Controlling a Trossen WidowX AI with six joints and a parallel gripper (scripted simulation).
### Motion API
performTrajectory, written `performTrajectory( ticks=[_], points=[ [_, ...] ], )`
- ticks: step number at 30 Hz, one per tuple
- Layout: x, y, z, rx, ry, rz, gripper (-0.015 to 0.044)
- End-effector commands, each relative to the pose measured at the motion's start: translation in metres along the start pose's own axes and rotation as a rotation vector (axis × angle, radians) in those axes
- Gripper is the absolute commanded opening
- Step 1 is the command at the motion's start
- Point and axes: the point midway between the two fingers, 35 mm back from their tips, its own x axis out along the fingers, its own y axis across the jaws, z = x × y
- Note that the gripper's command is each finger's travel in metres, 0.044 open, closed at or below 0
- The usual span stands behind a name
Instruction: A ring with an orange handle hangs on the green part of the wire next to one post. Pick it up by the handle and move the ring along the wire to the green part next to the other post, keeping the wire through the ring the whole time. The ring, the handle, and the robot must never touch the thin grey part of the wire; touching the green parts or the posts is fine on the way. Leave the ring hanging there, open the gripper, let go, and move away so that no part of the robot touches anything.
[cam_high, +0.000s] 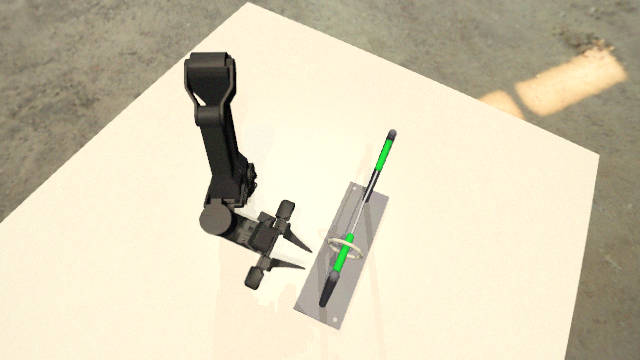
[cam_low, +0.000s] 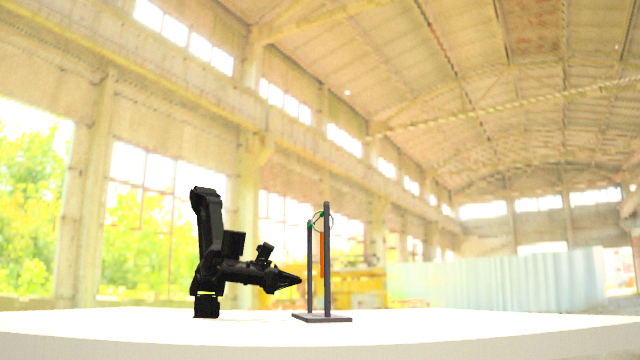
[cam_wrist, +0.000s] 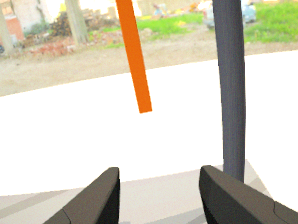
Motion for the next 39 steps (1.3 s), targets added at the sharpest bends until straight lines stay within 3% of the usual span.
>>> performTrajectory(
  ticks=[1,39],
  points=[
    [0.013,0.005,0.02,-0.133,-0.018,-0.021,0.016],
    [0.053,0.006,0.036,-0.201,-0.031,-0.033,0.016]
  ],
)
